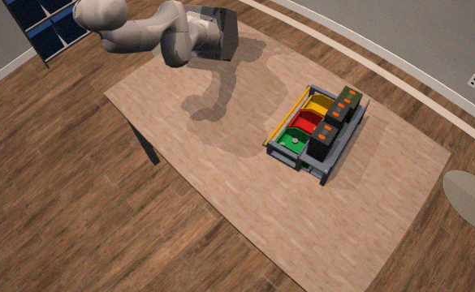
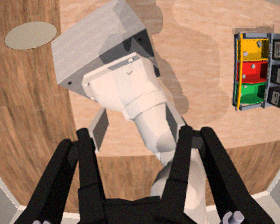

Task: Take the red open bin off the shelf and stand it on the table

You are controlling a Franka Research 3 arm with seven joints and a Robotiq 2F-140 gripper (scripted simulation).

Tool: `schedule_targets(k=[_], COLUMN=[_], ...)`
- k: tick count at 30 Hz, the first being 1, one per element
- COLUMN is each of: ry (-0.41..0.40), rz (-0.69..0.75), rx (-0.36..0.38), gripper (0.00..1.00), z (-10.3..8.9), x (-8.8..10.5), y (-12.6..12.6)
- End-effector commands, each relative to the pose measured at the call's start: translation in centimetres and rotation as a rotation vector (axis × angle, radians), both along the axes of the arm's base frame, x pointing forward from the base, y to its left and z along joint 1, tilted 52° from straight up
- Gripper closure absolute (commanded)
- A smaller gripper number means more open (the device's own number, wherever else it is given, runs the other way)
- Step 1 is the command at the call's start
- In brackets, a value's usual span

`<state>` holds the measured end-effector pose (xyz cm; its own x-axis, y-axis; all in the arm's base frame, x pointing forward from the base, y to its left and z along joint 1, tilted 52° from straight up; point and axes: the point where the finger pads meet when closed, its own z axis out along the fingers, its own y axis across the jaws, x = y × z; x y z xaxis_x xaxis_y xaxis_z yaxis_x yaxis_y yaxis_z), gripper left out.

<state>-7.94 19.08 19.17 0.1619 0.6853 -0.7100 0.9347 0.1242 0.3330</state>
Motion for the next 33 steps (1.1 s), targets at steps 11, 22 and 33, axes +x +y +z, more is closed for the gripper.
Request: schedule_targets(k=[11,22,33], ry=[0.071,0.063,0.067], rz=[0.013,-0.198,-0.356], rx=[-0.030,-0.024,-0.020], gripper=[0.43,0.43,0.43], z=[0.0,0.0,0.0], x=[0.1,5.4,8.6], y=[0.2,1.6,1.6])
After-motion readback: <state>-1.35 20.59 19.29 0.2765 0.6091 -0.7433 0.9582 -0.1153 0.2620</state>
